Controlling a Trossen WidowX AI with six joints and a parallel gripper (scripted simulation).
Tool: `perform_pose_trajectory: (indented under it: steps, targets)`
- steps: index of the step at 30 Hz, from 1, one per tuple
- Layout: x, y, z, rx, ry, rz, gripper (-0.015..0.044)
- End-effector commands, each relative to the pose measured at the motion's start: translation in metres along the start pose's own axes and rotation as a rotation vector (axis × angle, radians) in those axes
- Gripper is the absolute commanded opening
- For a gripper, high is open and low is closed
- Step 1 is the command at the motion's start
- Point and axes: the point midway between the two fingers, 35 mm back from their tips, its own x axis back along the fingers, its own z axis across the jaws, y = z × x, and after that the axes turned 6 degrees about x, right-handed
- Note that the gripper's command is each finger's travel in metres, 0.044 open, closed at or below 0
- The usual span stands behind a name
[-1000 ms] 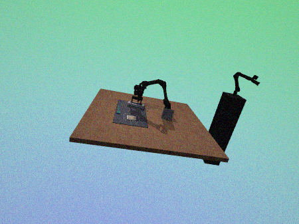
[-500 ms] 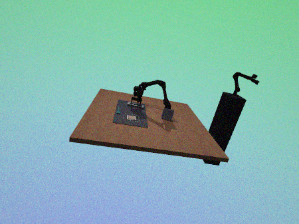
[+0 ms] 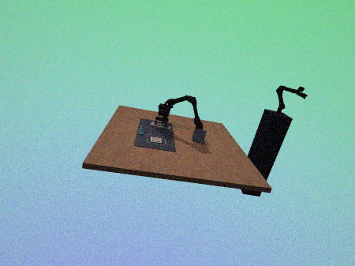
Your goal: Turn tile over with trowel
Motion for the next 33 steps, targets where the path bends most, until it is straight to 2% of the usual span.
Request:
perform_pose_trajectory:
  steps: [1,7,8,18,29,33]
  targets:
    - [-0.001,0.0,0.001,0.002,0.008,-0.002,0.0131]
    - [-0.001,0.0,0.001,0.002,0.008,-0.002,0.0289]
    - [-0.001,0.0,0.001,0.002,0.008,-0.002,0.03]
    - [0.002,0.0,0.001,0.002,0.008,-0.002,0.03]
    - [0.056,0.0,0.0,0.001,0.003,-0.001,0.03]
    - [0.061,-0.001,0.002,0.001,0.003,-0.001,0.03]
